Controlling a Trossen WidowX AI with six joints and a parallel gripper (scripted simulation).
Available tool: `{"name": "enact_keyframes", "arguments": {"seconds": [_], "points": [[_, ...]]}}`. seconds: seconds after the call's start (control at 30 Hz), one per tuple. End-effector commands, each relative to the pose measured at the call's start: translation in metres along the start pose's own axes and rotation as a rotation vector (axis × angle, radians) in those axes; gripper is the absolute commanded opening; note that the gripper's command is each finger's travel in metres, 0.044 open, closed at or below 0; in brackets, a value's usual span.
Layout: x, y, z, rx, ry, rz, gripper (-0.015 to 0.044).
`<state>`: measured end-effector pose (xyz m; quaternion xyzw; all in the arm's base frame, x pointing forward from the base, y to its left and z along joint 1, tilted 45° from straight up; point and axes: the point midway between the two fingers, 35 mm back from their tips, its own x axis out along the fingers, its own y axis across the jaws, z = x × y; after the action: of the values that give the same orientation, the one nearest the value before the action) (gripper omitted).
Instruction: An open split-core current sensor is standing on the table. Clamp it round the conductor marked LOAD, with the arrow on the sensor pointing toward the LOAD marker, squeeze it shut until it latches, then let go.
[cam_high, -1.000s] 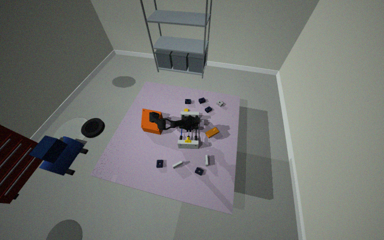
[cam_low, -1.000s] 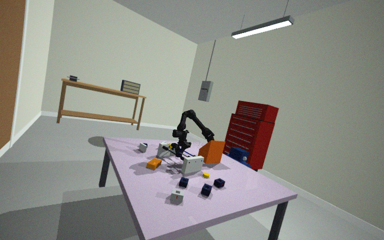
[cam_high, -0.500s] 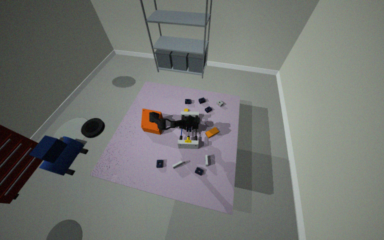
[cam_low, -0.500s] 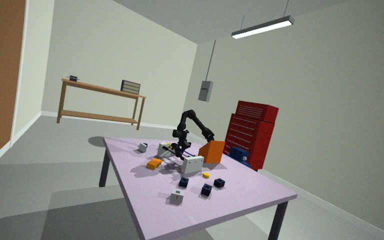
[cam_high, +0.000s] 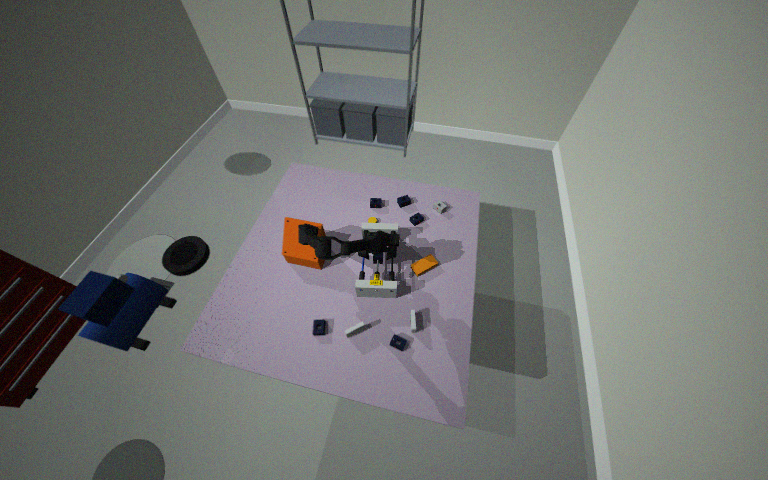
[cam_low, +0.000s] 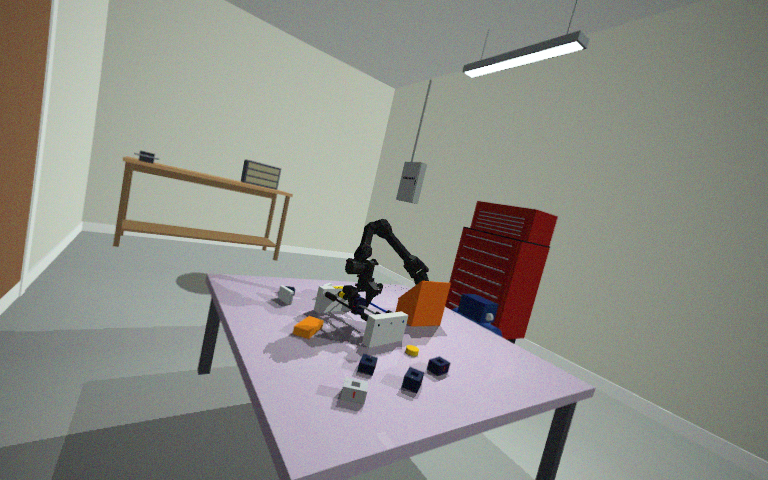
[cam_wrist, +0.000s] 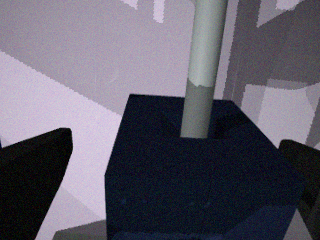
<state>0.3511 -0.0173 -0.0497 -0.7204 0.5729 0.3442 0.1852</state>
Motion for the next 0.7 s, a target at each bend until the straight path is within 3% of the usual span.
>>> {"name": "enact_keyframes", "arguments": {"seconds": [0.0,0.13,0.67], "points": [[-0.036,-0.005,0.000,0.007,-0.005,-0.014,0.0440],[-0.093,-0.001,-0.004,0.009,-0.003,-0.014,0.0440],[-0.096,-0.001,-0.004,0.009,-0.002,-0.014,0.0440]]}}
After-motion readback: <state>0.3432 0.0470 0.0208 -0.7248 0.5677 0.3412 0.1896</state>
